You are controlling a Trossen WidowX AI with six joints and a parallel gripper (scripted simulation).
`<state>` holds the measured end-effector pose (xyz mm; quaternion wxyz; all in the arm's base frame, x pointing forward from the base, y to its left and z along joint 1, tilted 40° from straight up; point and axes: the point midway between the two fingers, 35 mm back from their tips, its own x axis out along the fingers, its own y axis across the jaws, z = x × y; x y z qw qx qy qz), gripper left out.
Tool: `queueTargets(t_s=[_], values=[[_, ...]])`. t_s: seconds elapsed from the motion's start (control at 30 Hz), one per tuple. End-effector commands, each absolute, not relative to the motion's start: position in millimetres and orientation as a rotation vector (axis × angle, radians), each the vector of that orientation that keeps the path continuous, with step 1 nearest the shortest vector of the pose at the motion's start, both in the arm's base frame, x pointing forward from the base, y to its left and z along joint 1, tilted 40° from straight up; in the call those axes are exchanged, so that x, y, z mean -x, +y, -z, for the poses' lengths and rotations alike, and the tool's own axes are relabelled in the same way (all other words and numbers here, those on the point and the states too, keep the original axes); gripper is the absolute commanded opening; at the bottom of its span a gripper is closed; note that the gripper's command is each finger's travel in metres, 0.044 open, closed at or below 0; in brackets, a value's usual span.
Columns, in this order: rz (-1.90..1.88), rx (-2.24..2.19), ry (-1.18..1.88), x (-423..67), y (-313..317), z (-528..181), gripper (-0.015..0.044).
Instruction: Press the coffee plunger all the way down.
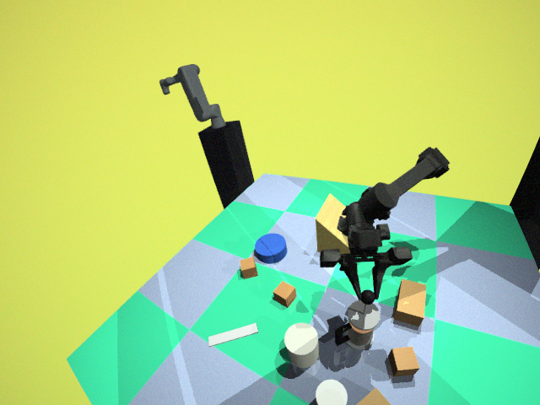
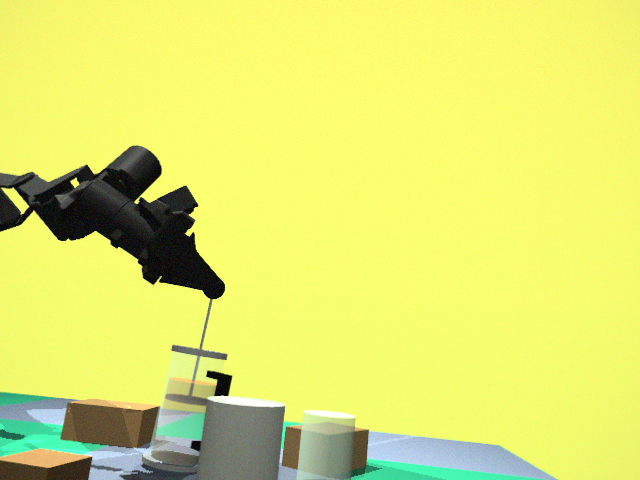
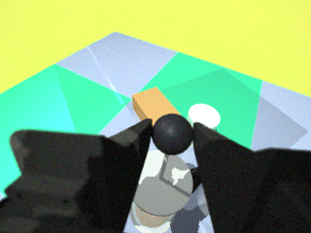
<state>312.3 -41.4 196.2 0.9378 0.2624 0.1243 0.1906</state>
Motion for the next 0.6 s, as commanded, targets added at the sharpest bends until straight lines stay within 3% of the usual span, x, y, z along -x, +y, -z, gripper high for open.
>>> queueTargets(t_s=[0.0, 0.57], values=[[-0.409, -0.579, 0.31, -311.4, -27.6, -172.9, 0.0118], [-0.411, -0.584, 0.3, -320.8, -8.6, -157.8, 0.0118]])
